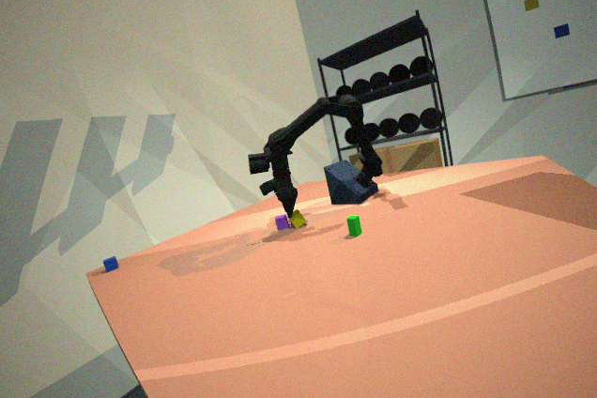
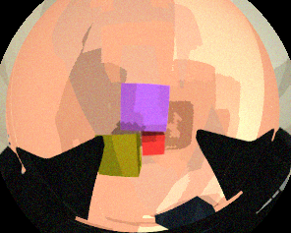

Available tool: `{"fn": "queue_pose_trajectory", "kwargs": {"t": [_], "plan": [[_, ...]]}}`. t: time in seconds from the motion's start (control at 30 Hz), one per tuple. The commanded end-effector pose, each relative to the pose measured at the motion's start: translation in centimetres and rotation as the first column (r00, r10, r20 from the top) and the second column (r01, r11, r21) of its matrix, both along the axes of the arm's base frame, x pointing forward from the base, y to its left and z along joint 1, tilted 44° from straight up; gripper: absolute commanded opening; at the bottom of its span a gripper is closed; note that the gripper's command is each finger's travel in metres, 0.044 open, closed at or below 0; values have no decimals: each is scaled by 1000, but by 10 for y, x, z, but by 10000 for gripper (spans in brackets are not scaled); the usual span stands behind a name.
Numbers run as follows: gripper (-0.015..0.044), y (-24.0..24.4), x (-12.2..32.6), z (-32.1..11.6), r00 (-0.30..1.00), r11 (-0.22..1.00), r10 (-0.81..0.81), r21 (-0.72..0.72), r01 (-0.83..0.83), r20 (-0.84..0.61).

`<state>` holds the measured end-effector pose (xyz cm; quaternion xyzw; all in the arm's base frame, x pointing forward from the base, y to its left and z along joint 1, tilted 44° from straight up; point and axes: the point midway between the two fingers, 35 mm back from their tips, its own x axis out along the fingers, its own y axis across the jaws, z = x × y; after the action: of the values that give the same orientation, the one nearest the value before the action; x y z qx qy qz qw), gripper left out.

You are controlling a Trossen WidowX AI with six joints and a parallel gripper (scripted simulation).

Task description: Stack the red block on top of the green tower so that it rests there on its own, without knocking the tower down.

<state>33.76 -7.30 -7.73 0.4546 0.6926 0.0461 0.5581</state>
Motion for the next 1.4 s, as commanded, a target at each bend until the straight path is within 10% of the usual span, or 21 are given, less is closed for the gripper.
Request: {"fn": "queue_pose_trajectory", "kwargs": {"t": [0.0,1.37], "plan": [[440,-17,3,15,1000,1000,5,-8,-5,7],[440,13,-10,-4,997,999,54,14,-53,-52]]}}
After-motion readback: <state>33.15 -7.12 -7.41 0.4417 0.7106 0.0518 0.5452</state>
